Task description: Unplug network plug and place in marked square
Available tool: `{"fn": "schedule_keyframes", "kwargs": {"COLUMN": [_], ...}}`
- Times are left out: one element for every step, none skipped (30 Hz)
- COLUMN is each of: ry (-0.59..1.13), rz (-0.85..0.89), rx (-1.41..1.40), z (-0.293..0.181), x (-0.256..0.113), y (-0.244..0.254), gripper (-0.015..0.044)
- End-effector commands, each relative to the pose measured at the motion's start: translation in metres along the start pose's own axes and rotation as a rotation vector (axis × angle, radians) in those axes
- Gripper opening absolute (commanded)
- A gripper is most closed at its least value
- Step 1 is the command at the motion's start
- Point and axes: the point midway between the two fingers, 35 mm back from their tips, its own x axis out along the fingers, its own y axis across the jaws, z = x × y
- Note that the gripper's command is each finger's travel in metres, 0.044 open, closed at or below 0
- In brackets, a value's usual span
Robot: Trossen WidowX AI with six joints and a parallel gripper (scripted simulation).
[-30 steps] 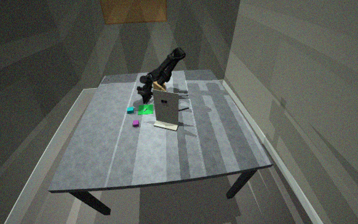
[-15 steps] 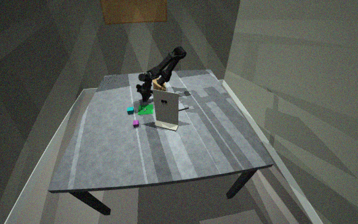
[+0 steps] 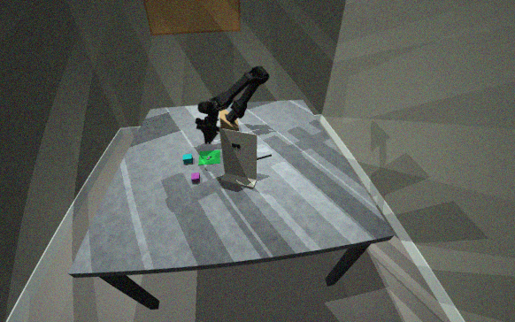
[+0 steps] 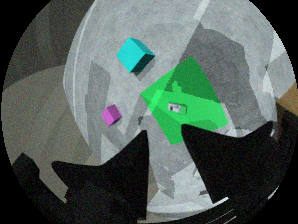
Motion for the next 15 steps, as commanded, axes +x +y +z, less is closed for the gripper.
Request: {"fn": "schedule_keyframes", "kwargs": {"ry": [0.003,0.003,0.003,0.003,0.003,0.003,0.004,0.004,0.004,0.004,0.004,0.004,0.004,0.004,0.005], "rz": [0.008,0.008,0.008,0.008,0.008,0.008,0.008,0.008,0.008,0.008,0.008,0.008,0.008,0.008,0.008], "rx": [-0.009,-0.009,-0.009,-0.009,-0.009,-0.008,-0.008,-0.008,-0.008,-0.008,-0.008,-0.008,-0.008,-0.008,-0.008], "z": [-0.001,-0.001,-0.001,-0.001,-0.001,-0.001,-0.001,-0.001,-0.001,-0.001,-0.002,-0.002,-0.002,-0.002,-0.002], "x": [-0.007,-0.008,-0.009,-0.01,-0.012,-0.013,-0.014,-0.015,-0.017,-0.018,-0.019,-0.021,-0.022,-0.023,-0.025], "y": [0.007,0.007,0.008,0.008,0.009,0.009,0.01,0.01,0.011,0.012,0.012,0.013,0.013,0.014,0.014], "gripper": [0.0156,0.0156,0.0156,0.0156,0.0156,0.0156,0.0156,0.0156,0.0156,0.0156,0.0156,0.0156,0.0156,0.0156,0.0156]}}
